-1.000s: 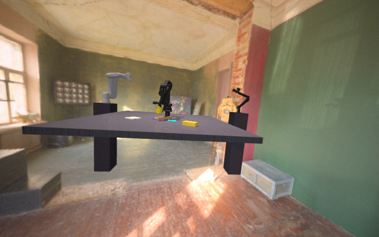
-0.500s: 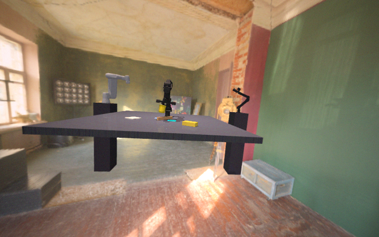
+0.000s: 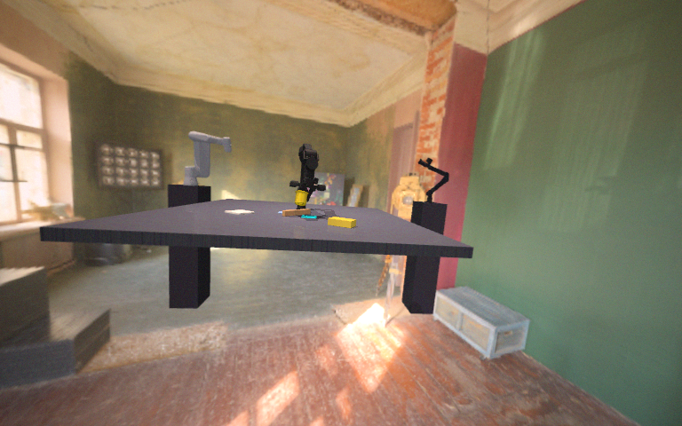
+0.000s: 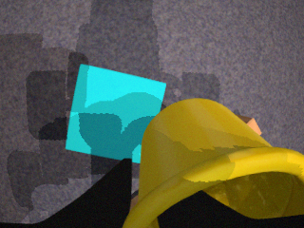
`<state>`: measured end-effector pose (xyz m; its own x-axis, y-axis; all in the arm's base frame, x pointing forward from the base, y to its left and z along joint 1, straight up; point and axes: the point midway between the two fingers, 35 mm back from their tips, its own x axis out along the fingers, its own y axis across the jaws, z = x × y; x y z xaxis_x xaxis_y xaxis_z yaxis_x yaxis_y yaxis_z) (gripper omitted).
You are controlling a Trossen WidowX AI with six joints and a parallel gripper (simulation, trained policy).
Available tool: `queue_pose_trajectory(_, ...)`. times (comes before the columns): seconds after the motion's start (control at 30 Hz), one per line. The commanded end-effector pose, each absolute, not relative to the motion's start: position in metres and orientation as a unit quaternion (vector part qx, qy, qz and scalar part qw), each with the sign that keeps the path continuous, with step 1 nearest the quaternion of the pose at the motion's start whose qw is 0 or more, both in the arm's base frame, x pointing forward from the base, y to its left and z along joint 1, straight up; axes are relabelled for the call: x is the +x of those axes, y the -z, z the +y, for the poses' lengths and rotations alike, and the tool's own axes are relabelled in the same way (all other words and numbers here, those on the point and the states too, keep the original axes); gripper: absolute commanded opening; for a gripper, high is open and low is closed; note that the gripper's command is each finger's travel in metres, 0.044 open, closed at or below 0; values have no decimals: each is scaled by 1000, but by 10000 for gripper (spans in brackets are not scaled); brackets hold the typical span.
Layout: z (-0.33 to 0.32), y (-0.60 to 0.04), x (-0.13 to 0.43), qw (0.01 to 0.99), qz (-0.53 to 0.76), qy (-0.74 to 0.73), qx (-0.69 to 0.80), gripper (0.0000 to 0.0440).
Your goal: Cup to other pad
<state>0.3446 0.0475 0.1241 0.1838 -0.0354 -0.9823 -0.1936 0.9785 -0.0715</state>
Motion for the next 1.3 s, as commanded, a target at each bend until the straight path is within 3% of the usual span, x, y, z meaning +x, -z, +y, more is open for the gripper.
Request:
queue_pose_trajectory(0.0, 58, -121, 348, 767, 633, -55, -90, 0)
queue_pose_trajectory(0.43, 88, -95, 348, 767, 632, -59, -94, 6)
queue_pose_trajectory(0.8, 88, -70, 343, 765, 635, -53, -92, 69)
queue_pose_trajectory(0.97, 90, -78, 348, 779, 619, -56, -78, 151)
queue_pose_trajectory(1.27, 90, -94, 345, 792, 604, -66, -62, 160)
